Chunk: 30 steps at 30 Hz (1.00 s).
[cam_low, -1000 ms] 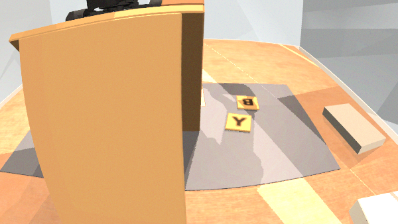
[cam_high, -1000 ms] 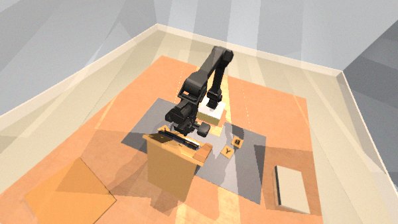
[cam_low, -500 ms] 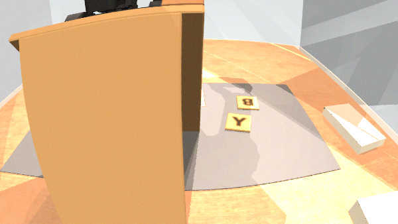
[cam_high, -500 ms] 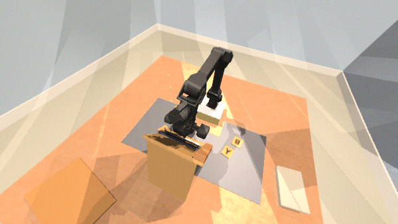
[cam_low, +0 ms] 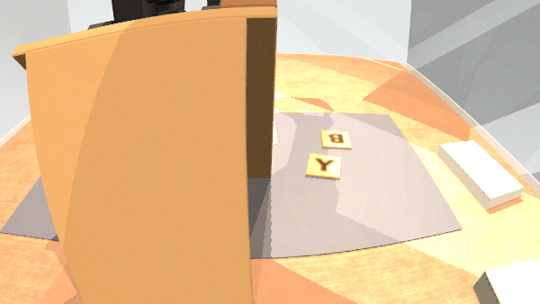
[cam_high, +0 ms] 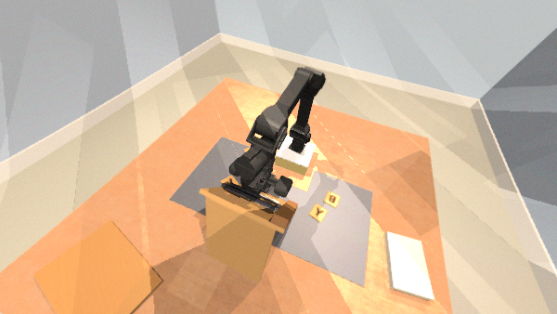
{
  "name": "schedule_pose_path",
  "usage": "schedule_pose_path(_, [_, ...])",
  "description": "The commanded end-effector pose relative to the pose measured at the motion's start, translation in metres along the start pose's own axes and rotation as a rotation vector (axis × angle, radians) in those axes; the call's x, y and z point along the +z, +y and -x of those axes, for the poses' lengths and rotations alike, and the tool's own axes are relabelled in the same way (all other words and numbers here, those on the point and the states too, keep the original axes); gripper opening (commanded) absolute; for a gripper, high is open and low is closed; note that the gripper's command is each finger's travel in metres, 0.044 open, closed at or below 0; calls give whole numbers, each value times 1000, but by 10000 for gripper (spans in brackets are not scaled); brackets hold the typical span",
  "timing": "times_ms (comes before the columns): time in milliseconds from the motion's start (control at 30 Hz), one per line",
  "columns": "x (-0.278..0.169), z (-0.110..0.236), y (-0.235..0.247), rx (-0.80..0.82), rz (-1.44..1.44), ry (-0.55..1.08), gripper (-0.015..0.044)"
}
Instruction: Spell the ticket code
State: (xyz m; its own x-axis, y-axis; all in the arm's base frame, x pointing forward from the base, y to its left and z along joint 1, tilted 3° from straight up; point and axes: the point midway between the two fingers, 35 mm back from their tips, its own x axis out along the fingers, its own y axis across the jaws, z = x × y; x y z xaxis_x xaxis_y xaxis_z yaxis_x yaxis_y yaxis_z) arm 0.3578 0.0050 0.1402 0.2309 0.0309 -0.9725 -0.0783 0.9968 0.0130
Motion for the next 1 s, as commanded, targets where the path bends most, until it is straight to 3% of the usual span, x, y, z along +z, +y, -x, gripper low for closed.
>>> schedule_pose_path(0, [2, -5, 1, 6, -2, 6, 0])
schedule_pose_path(967, [5, -7, 3, 6, -2, 5, 0])
